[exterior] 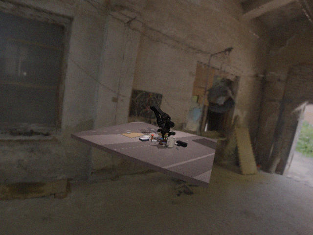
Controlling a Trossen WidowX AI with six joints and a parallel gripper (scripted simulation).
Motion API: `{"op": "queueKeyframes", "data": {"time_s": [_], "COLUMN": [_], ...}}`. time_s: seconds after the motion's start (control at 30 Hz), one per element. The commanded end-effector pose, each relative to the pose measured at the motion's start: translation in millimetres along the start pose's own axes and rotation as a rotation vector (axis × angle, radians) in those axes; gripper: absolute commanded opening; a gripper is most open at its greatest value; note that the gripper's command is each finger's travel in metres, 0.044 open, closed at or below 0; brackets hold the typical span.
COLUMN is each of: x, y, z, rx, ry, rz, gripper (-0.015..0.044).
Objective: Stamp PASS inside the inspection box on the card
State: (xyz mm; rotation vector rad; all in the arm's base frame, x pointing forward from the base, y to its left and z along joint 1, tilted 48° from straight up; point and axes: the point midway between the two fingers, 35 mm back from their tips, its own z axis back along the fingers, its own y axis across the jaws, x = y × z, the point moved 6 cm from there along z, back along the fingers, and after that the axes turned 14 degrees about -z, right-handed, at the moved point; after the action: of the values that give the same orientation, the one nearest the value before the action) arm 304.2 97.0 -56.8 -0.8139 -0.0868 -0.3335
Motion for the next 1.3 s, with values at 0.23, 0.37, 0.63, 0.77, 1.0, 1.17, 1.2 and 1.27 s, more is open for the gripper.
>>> {"op": "queueKeyframes", "data": {"time_s": [0.23,0.37,0.63,0.77,1.0,1.17,1.2,1.27], "x": [1,1,1,1,1,1,1,1], "y": [0,0,0,0,0,0,0,0], "z": [-2,0,3,5,9,14,16,19], "rx": [-0.002,-0.002,-0.002,-0.002,-0.002,-0.001,-0.001,-0.001], "ry": [-0.003,-0.003,-0.002,-0.002,-0.002,-0.002,-0.002,-0.002], "rz": [-0.001,-0.001,-0.001,-0.001,-0.001,-0.001,-0.001,-0.001], "gripper": [0.0000,0.0000,0.0000,0.0000,0.0000,0.0000,0.0000,0.0000]}}
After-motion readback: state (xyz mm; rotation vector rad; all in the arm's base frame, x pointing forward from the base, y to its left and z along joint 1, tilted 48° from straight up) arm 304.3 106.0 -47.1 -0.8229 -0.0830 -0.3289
